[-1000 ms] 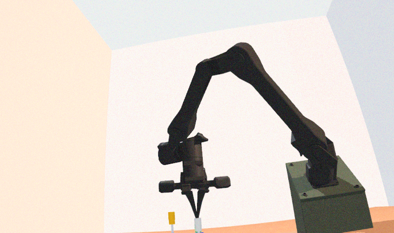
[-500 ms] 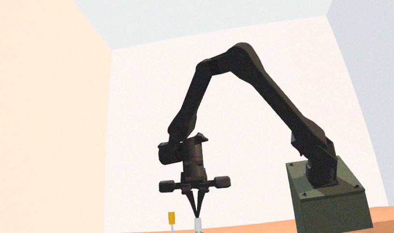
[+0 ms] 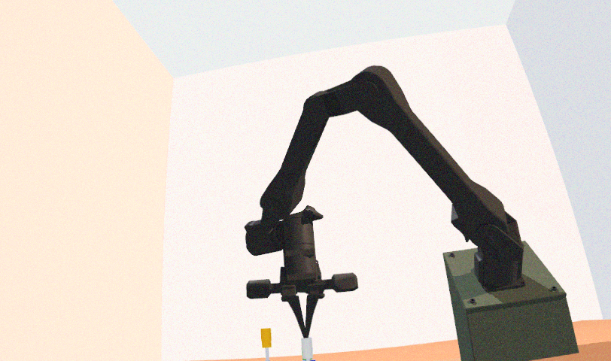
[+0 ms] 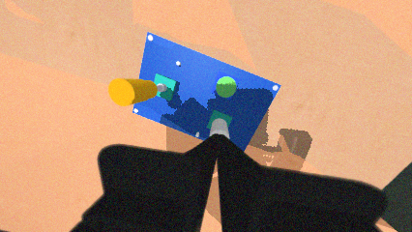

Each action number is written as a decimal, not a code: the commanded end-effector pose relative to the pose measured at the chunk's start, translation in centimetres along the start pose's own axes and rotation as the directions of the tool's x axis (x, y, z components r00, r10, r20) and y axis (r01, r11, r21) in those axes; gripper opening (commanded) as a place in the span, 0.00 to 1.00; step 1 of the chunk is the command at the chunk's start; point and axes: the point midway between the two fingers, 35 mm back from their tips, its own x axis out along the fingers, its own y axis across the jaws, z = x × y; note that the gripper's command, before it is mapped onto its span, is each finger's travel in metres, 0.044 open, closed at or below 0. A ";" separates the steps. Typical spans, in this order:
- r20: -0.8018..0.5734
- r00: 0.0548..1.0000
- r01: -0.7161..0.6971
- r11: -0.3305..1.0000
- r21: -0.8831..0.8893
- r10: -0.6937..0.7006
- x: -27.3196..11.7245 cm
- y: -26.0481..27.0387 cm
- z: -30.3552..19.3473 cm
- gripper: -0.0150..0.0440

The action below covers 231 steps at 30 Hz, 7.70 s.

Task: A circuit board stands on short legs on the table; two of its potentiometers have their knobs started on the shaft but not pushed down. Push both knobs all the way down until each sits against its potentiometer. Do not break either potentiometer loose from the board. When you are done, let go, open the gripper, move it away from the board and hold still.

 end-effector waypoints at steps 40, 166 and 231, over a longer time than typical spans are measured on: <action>-0.004 1.000 0.001 1.000 0.003 -0.001 0.8 -0.1 0.0 0.25; -0.005 1.000 0.001 1.000 0.003 -0.001 2.4 -0.1 -0.1 0.25; -0.005 1.000 0.001 1.000 0.003 -0.001 2.9 -0.1 -0.1 0.25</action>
